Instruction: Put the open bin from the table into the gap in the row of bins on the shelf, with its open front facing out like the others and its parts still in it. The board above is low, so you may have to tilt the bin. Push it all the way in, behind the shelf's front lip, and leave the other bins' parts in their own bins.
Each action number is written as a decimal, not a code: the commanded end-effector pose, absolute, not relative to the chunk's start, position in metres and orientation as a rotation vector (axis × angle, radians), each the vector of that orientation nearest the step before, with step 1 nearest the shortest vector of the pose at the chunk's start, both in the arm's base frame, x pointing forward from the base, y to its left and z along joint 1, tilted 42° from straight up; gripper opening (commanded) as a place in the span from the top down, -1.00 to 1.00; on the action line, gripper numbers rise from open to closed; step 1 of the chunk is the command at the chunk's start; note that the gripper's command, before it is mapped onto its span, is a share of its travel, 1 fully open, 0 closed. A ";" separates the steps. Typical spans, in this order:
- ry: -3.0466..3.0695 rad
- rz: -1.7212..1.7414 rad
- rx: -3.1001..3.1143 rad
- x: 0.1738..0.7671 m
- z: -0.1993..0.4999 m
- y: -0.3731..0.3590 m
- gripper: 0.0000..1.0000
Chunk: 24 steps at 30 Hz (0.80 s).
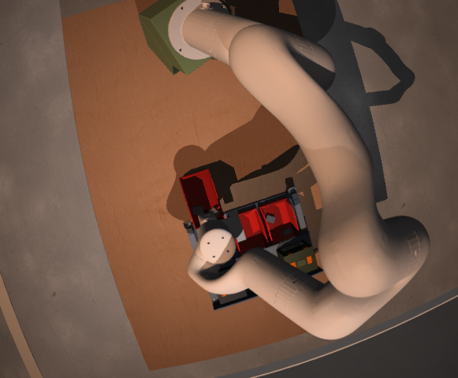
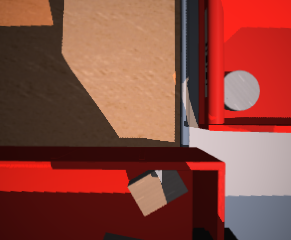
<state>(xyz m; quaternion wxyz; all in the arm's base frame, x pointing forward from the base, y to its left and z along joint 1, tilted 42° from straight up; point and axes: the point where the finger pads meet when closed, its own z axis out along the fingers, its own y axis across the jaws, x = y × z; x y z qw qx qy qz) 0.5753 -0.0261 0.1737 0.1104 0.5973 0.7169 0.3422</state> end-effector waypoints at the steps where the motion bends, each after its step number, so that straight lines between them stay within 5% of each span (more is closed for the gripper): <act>1: 2.106 1.006 1.754 0.576 0.174 -0.026 1.00; 24: 2.106 1.006 1.754 0.591 0.187 -0.025 1.00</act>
